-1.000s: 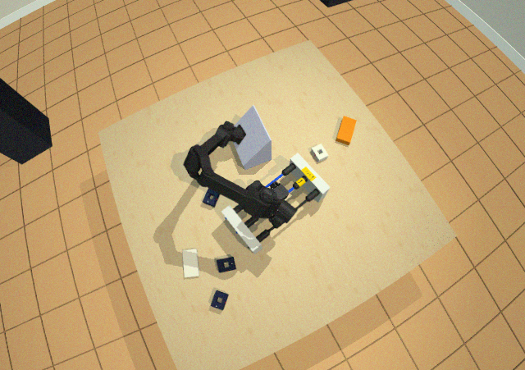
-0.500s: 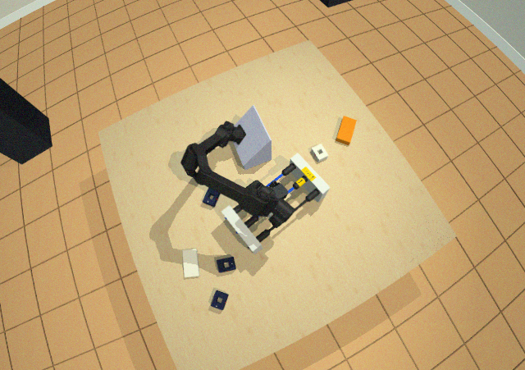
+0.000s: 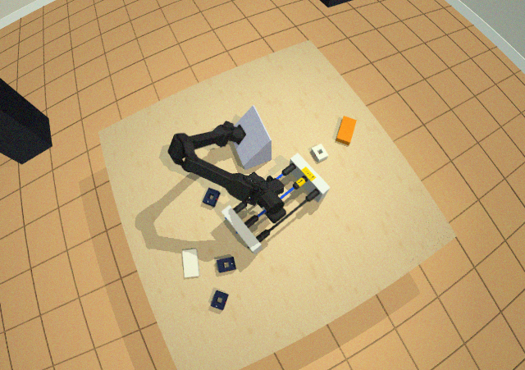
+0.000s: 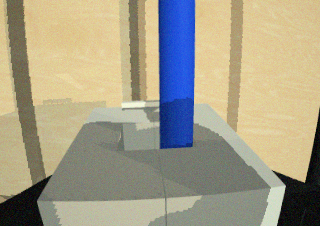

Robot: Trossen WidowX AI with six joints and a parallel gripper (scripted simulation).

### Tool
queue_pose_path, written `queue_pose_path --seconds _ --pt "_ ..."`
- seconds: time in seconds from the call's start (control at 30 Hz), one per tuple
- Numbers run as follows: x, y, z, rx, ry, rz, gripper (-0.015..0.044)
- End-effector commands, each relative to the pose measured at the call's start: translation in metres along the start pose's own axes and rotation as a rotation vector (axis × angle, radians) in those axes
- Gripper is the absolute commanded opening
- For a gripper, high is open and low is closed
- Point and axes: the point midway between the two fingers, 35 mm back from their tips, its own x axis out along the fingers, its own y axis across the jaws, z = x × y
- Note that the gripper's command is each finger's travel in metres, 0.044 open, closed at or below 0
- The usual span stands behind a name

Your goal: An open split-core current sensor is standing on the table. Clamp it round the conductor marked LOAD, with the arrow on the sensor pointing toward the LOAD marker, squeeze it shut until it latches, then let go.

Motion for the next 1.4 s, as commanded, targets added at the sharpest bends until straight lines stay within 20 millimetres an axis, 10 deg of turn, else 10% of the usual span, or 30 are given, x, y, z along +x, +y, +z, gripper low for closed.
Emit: queue_pose_path --seconds 0.0,1.03,1.37 --pt "0.0019 0.0004 0.0006 0.005 -0.001 0.006 0.0" --pt "0.0045 -0.0077 -0.001 0.001 0.002 0.221 0.0" --pt "-0.0004 -0.0084 -0.0016 -0.003 0.004 0.219 0.0263"
